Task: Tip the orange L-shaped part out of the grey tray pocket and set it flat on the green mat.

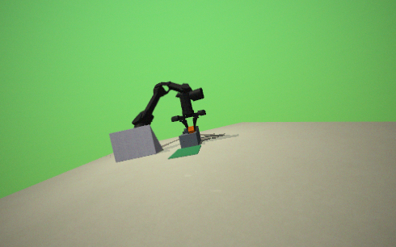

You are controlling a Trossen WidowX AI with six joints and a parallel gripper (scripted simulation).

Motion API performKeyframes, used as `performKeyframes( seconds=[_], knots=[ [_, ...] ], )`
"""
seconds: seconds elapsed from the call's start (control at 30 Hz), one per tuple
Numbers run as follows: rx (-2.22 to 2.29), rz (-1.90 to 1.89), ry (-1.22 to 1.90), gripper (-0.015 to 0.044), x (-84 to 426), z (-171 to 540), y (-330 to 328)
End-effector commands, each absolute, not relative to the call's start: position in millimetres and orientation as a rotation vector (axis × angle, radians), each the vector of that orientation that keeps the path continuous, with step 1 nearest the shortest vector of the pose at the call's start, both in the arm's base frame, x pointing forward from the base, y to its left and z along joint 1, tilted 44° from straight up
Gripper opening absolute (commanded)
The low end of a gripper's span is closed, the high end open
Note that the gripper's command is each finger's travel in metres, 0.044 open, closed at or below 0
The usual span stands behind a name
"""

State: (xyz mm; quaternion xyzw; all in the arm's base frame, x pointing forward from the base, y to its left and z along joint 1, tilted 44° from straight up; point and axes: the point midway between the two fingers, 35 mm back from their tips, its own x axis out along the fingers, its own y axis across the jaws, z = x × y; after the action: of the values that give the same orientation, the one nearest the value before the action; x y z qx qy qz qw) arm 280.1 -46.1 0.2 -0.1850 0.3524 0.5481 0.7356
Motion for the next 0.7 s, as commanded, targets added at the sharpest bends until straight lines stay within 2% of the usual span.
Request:
performKeyframes(
  seconds=[0.0, 0.67],
  knots=[
    [-0.408, 1.206, 0.774, 0.0003, 280, 0, -46],
    [-0.402, 1.206, 0.775, 0.0000, 276, 15, -60]
  ],
)
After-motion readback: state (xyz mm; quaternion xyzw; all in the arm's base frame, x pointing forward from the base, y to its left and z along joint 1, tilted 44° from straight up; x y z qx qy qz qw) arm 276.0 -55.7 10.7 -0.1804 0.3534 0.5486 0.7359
